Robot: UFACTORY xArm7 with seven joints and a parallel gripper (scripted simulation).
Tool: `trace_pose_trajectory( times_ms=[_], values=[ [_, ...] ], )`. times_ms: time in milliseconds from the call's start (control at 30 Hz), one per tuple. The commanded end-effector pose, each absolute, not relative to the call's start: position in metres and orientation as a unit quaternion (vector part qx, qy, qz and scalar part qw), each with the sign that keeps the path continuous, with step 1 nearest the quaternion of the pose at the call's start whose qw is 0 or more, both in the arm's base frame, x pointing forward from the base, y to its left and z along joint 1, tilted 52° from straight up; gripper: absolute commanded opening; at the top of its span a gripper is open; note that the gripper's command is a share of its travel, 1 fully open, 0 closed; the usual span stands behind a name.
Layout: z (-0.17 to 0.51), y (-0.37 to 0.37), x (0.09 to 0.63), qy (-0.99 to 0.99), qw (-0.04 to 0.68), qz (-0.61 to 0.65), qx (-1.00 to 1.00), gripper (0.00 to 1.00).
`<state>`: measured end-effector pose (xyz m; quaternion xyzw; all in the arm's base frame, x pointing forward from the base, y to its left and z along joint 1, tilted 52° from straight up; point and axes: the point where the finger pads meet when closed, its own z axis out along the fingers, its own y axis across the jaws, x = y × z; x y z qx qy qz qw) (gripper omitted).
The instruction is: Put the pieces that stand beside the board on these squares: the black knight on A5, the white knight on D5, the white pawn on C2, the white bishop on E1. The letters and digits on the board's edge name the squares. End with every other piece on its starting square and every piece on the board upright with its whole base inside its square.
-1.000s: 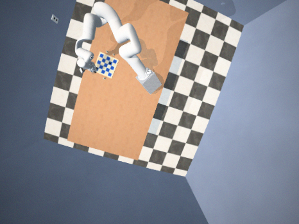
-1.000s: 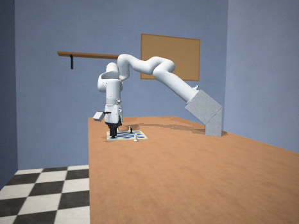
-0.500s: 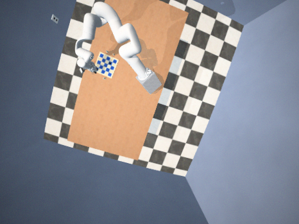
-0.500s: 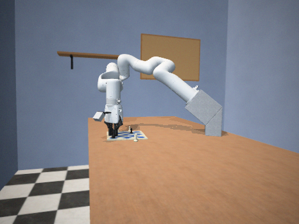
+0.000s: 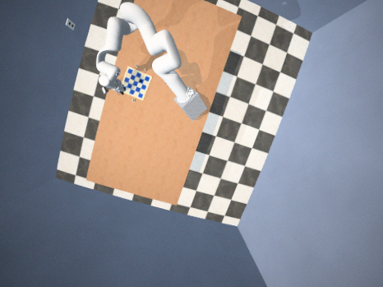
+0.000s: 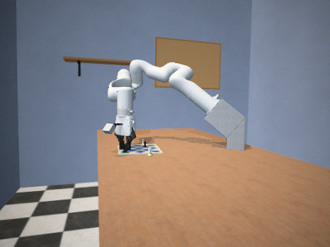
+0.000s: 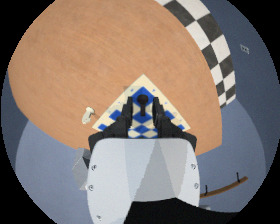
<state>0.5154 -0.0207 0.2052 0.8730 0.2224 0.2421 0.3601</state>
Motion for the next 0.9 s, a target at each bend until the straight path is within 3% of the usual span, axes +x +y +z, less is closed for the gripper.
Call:
trace_pose_trajectory(
  times_ms=[0,867],
  values=[
    [0.207,-0.018,0.515,0.224,0.36,0.243,0.872,0.37],
    [0.262,0.027,0.463,0.224,0.36,0.243,0.872,0.37]
  ],
)
